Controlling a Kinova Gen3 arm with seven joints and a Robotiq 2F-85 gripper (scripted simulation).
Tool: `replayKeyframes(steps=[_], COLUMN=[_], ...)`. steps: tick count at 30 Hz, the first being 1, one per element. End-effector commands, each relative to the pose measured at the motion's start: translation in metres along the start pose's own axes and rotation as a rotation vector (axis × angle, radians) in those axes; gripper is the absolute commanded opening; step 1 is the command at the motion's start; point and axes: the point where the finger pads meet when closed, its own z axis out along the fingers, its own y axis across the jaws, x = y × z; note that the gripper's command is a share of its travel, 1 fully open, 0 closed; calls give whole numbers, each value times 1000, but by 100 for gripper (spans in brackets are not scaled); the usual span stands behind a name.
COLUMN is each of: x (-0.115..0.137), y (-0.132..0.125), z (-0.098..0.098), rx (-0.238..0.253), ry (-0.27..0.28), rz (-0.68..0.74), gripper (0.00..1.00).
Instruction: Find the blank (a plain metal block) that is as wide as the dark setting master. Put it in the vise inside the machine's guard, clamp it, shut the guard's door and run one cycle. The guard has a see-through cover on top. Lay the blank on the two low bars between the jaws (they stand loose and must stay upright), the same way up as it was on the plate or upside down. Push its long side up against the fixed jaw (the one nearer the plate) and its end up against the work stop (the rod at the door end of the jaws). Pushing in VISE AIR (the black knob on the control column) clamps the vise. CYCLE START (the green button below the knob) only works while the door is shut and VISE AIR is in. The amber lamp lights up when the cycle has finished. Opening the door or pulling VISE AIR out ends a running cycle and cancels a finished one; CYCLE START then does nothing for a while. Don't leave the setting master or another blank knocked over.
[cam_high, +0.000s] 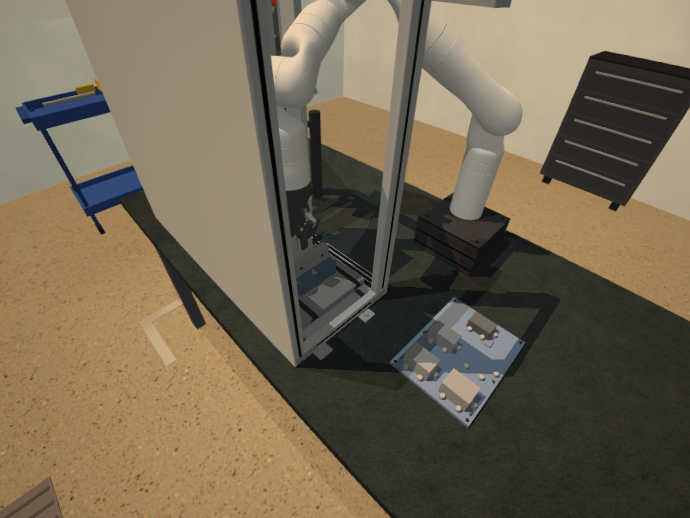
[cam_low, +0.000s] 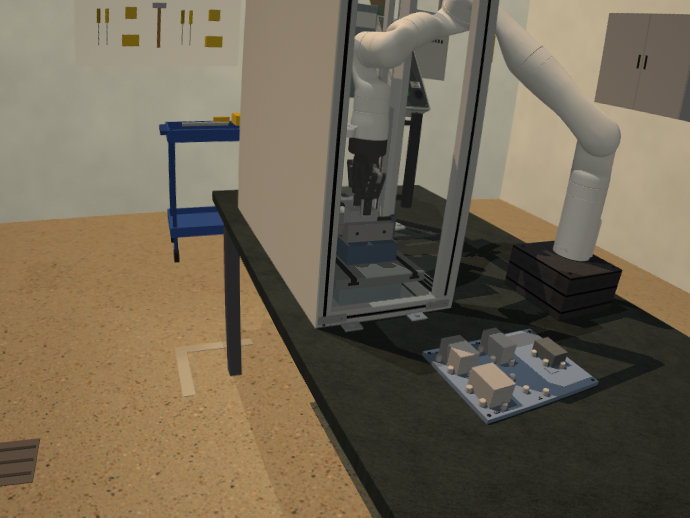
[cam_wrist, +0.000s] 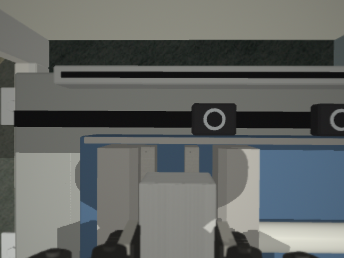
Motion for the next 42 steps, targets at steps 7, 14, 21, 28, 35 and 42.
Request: replayKeyframes(steps=[7, 14, 21, 28, 35, 42], x=[1, 1, 1, 1, 1, 1], y=[0, -3, -3, -3, -4, -4], z=[-1, -1, -1, -1, -1, -1], rx=[-1, -1, -1, -1, -1, -1], ry=[2, 2, 2, 2, 2, 2], rz=[0, 0, 0, 0, 0, 0], gripper=[10, 10, 10, 10, 10, 10])
